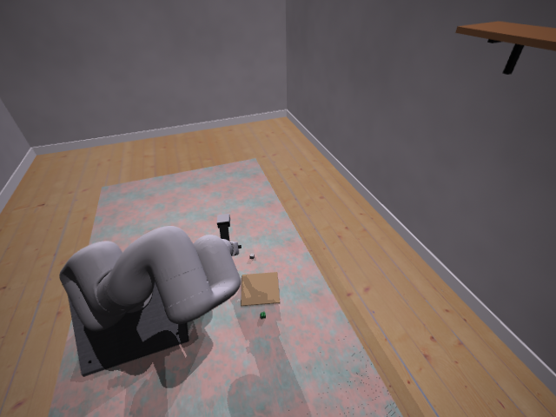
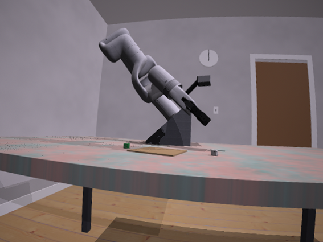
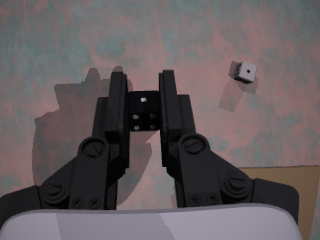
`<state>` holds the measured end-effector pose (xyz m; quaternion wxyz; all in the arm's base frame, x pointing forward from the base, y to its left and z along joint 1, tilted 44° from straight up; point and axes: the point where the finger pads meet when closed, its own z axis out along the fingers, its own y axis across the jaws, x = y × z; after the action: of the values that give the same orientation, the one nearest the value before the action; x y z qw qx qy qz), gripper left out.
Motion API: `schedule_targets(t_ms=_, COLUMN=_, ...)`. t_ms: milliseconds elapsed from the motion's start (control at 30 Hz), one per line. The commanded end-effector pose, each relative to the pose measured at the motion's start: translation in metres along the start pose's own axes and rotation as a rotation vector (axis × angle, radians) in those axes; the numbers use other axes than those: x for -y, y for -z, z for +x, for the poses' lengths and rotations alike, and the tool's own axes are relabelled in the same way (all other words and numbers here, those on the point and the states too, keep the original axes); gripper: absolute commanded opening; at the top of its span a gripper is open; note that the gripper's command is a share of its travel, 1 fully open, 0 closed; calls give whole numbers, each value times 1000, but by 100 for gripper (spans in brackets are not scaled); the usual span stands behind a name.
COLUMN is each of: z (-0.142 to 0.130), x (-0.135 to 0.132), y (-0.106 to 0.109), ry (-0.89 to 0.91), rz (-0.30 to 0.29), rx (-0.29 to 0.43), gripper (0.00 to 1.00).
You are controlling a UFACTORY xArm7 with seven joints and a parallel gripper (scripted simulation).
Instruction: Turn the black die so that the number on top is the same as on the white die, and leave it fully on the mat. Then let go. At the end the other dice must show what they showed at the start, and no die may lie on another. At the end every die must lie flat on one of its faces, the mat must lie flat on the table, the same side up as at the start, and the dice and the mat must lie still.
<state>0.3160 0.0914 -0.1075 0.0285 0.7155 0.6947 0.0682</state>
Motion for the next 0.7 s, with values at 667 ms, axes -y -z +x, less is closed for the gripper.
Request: schedule_targets(t_ms=667, z=-24, x=1, y=-24, ry=7, rz=22, rx=-57, gripper=11)
